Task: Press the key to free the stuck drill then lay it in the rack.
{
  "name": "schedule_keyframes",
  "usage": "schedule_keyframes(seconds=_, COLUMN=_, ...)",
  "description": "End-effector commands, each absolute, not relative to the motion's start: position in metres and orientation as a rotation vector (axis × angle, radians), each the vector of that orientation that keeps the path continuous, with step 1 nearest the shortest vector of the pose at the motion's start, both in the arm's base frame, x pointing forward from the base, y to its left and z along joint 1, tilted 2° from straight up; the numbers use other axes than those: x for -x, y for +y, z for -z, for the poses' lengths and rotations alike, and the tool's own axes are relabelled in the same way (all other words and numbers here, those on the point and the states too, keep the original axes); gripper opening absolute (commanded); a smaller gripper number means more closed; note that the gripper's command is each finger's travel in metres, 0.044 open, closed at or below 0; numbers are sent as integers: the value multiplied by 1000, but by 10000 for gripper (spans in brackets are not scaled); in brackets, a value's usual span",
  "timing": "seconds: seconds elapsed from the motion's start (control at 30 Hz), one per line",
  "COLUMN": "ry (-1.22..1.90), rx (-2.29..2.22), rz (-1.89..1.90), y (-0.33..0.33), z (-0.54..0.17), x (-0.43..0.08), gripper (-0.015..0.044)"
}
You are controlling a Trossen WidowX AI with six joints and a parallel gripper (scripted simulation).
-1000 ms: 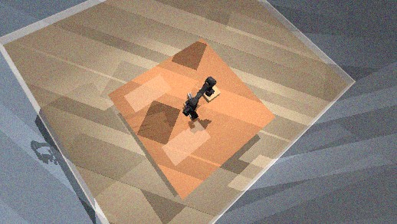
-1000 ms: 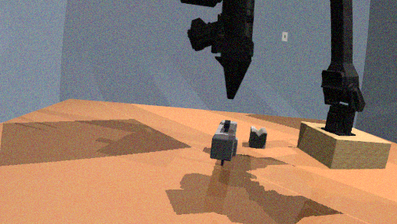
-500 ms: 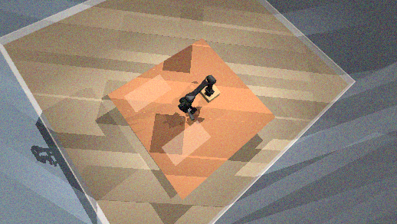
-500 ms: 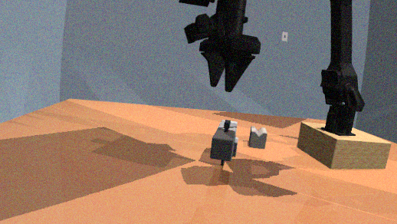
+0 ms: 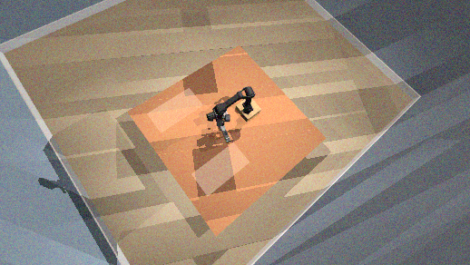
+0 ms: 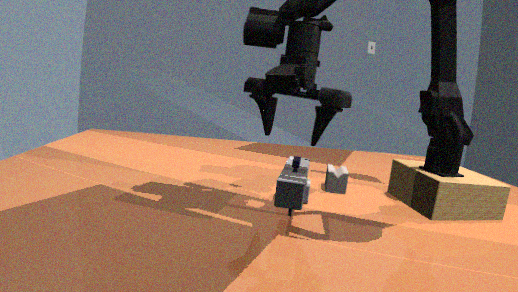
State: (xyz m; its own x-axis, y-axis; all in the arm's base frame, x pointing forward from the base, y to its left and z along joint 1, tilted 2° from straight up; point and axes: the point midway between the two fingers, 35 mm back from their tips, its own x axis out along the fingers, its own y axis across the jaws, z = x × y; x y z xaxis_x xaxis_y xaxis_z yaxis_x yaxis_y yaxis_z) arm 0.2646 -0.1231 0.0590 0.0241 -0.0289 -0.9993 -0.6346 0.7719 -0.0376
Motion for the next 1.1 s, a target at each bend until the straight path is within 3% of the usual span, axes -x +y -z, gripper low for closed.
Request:
schedule_keyframes(seconds=0.0, ry=1395, rx=836, rz=-848, y=-141, z=-30, x=-231, gripper=440)
schedule_keyframes(seconds=1.07, ry=1394, rx=836, rz=-848, y=-137, z=-10, x=-235, gripper=440)
